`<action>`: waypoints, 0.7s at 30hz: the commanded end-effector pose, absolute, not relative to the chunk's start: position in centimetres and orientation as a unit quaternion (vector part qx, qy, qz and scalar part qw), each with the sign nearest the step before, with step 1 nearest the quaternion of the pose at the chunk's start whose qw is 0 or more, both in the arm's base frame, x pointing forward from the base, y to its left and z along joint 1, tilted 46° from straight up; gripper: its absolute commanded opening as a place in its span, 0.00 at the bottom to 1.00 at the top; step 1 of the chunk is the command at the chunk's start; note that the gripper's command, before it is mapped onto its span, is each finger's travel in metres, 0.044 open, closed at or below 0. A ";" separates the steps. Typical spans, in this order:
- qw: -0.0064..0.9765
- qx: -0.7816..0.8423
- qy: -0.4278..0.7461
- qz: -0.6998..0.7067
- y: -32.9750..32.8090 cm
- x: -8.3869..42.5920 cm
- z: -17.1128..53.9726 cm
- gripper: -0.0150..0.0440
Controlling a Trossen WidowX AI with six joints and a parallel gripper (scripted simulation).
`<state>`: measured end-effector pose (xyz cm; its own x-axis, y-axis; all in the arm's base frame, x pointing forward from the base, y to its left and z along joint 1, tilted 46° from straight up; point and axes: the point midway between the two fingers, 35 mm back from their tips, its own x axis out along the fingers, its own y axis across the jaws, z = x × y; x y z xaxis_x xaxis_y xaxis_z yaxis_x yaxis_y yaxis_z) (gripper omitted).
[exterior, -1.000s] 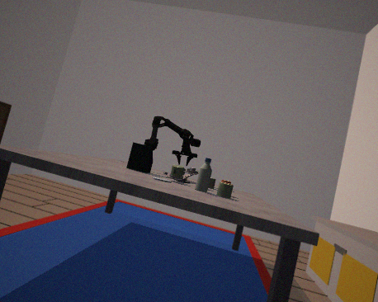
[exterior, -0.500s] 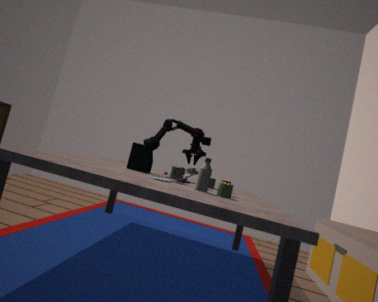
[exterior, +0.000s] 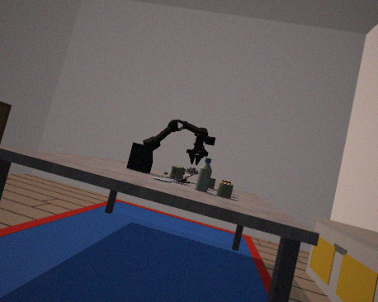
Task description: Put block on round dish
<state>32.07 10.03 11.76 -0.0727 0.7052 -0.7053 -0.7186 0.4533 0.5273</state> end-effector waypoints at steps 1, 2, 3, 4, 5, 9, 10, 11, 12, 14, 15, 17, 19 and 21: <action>0.679 -0.003 0.515 0.523 10.5 31.9 11.4 0.69; 0.679 -0.003 0.515 0.523 10.6 31.9 11.3 0.69; 0.679 -0.003 0.515 0.523 10.7 31.9 11.2 0.69; 0.679 -0.003 0.515 0.523 10.8 31.9 11.0 0.69; 0.679 -0.003 0.515 0.523 10.9 31.9 10.9 0.69; 0.679 -0.003 0.515 0.523 11.4 31.9 10.5 0.69; 0.679 -0.003 0.515 0.523 11.5 31.9 10.4 0.69; 0.679 -0.003 0.515 0.523 11.6 31.9 10.3 0.69; 0.679 -0.003 0.515 0.523 11.7 31.9 10.1 0.69; 0.679 -0.003 0.515 0.523 11.9 31.8 9.9 0.69; 0.679 -0.003 0.515 0.523 12.0 31.8 9.8 0.69; 0.679 -0.002 0.515 0.523 12.3 31.8 9.6 0.69; 0.679 -0.002 0.515 0.523 12.5 31.7 9.4 0.69; 0.679 -0.002 0.515 0.523 12.7 31.7 9.1 0.69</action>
